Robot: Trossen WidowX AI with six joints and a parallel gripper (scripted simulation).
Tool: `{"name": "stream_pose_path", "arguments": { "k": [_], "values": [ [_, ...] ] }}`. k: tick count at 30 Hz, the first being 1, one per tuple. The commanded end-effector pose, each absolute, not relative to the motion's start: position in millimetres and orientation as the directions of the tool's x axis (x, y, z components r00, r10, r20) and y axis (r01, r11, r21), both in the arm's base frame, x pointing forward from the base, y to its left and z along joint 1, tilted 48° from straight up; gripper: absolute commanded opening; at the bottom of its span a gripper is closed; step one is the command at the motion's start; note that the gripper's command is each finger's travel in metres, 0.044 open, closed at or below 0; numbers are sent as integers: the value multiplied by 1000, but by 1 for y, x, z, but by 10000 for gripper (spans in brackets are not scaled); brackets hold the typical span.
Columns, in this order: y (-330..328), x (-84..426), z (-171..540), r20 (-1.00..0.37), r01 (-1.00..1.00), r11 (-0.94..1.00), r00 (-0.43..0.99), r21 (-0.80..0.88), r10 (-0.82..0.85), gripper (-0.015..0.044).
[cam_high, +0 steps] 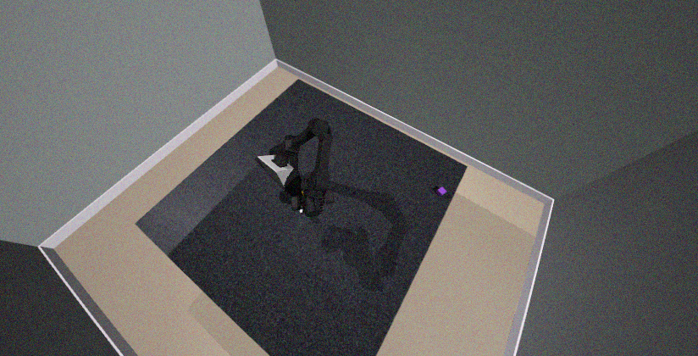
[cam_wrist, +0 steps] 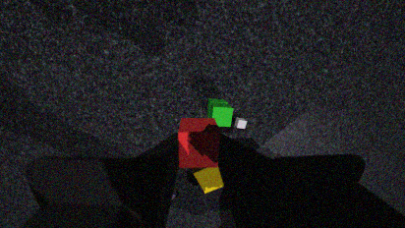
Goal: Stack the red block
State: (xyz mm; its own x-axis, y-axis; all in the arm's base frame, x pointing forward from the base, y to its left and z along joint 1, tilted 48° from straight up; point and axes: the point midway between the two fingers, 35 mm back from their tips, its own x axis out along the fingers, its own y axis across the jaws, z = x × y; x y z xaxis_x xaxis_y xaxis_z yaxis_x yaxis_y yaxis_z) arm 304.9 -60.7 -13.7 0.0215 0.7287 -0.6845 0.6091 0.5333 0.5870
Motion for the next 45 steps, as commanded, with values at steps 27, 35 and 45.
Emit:
{"name": "stream_pose_path", "arguments": {
  "k": [27,35,45],
  "values": [
    [-25,277,-80,-675,608,531,9,589,738,0],
    [-25,277,-80,-675,608,531,9,589,738,0],
    [-25,277,-80,-675,608,531,9,589,738,0]
  ]
}}
